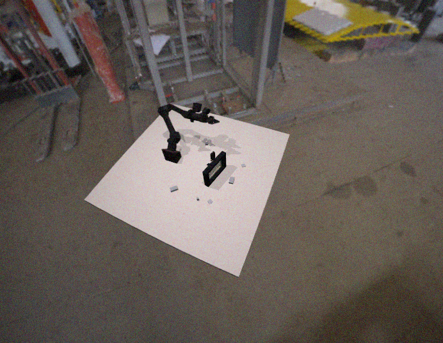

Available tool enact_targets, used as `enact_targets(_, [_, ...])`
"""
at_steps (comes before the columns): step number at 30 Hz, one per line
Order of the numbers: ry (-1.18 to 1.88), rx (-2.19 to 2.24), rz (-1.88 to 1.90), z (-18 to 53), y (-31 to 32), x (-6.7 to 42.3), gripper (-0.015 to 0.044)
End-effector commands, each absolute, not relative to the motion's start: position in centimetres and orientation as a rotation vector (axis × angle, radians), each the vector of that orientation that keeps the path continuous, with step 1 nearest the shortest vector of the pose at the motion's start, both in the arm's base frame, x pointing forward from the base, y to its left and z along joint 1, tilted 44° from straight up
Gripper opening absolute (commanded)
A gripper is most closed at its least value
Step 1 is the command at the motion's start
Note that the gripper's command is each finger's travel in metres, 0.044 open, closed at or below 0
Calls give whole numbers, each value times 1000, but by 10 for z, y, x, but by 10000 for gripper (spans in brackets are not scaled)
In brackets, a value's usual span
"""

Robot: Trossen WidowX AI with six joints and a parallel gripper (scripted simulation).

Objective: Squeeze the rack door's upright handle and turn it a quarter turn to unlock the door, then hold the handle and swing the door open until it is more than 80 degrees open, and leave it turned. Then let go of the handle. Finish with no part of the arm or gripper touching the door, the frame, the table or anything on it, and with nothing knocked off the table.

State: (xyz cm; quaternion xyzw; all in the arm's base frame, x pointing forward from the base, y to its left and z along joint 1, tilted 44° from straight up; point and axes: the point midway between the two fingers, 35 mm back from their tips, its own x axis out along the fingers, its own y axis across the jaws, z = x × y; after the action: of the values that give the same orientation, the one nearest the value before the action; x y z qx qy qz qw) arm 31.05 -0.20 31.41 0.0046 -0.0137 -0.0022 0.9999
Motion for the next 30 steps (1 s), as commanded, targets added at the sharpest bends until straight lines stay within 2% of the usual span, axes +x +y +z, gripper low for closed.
enact_targets(1, [-23,8,-4,314,-2,311,374])
enact_targets(4, [35,0,7,307,-2,319,295])
enact_targets(30, [663,26,154,221,-11,372,294])
